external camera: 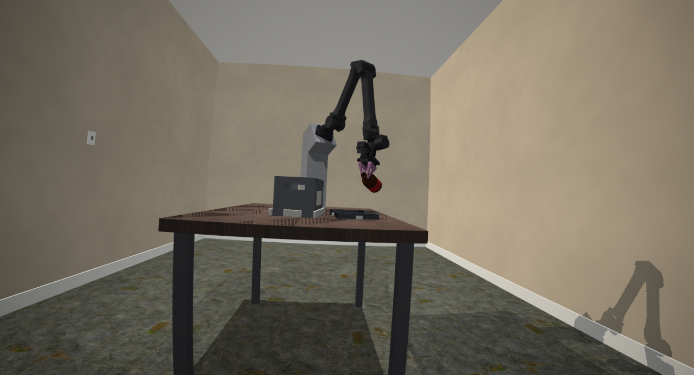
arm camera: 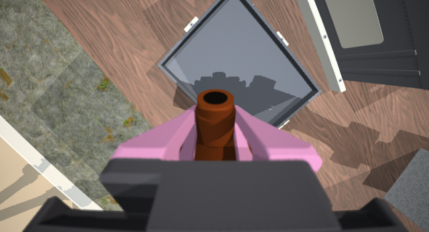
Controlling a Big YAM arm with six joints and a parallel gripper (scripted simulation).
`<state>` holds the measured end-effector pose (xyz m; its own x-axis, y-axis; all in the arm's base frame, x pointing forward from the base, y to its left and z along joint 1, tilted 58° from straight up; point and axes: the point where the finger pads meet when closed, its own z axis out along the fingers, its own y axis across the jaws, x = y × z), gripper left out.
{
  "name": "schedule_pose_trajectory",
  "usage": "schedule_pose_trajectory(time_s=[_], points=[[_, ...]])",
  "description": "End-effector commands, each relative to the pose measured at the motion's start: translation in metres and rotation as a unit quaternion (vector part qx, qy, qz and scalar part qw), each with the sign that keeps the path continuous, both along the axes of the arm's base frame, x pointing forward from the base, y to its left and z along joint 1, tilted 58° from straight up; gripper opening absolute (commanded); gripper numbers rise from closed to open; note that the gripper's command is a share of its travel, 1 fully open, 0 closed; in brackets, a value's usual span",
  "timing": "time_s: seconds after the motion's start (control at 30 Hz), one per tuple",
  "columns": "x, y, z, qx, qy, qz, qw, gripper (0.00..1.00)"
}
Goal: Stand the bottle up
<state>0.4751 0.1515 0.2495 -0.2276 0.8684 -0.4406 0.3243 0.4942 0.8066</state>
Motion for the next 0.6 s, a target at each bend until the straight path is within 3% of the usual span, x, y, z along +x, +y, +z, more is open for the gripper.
schedule_pose_trajectory(time_s=[0.0,0.57], points=[[-0.0016,0.0031,-0.0033,0.006,-0.001,0.000,1.000,0.00],[-0.0011,0.0054,-0.0049,-0.002,-0.011,-0.015,1.000,0.00]])
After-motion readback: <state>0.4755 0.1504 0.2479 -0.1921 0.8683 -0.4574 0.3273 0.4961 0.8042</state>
